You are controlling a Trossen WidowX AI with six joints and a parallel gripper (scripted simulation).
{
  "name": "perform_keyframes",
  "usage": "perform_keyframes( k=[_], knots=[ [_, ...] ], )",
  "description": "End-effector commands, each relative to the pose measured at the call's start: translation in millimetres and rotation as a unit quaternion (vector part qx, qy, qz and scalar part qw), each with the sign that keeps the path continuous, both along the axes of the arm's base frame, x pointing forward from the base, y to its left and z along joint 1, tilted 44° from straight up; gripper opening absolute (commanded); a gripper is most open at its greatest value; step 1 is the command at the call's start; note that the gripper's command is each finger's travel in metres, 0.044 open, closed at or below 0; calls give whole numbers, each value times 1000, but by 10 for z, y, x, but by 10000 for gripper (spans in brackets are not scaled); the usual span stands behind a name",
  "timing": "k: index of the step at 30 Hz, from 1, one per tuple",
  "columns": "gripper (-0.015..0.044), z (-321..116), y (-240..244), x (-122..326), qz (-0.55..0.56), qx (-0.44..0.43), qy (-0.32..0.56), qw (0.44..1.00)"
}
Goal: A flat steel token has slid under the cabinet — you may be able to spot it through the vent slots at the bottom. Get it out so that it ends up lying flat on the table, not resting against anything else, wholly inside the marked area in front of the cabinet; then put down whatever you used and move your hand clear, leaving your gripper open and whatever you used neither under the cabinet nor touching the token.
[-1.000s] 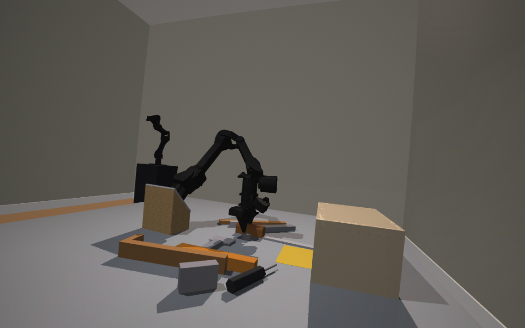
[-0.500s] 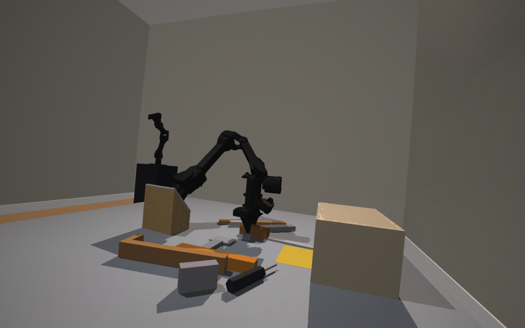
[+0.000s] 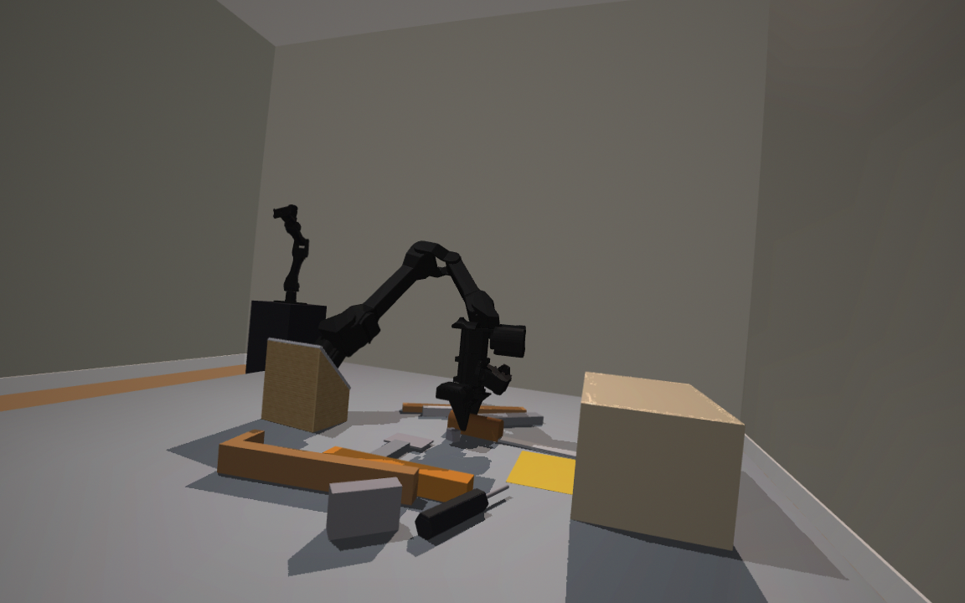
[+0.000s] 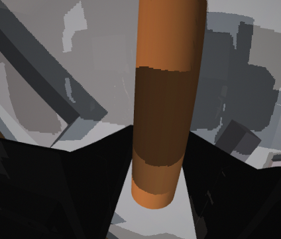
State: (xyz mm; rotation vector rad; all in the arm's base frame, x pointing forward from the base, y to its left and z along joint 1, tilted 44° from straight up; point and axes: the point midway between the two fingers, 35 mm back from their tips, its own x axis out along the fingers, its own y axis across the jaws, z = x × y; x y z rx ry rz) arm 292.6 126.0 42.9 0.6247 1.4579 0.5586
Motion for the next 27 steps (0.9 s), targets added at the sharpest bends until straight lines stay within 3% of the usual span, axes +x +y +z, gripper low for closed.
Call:
perform_keyframes(
  k=[1,27],
  knots=[
    [0,9,3,58,2,2,-2,1000],
    [0,10,-20,343,2,2,-3,1000]
  ],
)
